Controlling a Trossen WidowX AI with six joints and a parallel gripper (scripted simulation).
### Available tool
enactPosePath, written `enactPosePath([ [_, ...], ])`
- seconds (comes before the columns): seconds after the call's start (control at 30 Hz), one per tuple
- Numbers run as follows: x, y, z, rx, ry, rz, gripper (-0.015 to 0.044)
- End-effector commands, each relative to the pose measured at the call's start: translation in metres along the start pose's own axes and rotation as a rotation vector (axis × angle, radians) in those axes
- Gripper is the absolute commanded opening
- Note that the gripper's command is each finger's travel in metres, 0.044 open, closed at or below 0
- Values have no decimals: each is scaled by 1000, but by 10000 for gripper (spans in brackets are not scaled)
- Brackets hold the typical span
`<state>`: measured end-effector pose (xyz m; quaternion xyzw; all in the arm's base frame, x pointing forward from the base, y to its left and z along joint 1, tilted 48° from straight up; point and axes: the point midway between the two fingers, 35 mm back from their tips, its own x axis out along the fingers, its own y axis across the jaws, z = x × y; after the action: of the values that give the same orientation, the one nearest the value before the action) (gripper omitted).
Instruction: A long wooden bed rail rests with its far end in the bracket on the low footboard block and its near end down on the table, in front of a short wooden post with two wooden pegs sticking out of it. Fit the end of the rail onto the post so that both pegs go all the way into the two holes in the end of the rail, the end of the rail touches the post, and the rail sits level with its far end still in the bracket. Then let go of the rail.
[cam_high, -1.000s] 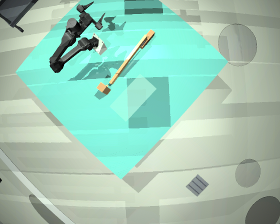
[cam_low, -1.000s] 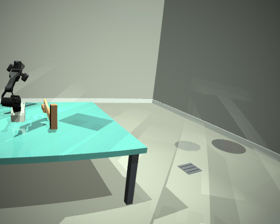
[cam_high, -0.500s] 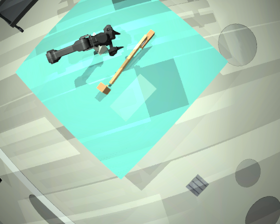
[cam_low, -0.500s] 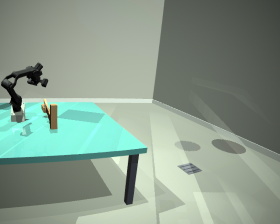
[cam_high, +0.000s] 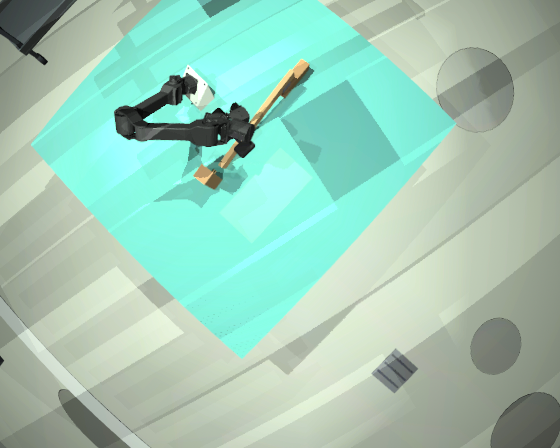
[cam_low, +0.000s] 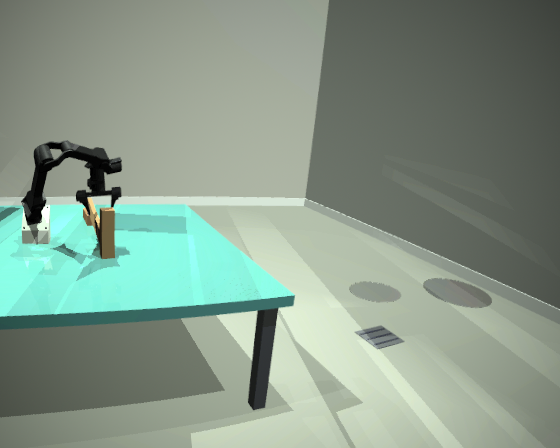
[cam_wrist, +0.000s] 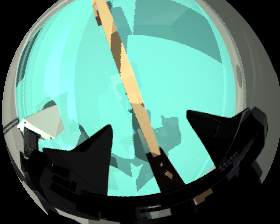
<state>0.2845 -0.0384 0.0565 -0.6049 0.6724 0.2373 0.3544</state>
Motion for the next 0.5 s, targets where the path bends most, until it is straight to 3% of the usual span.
enactPosePath([
  [0.0,24,-5,-35,-182,124,118,440],
  [0.47,31,-4,-38,-182,123,118,440],
])
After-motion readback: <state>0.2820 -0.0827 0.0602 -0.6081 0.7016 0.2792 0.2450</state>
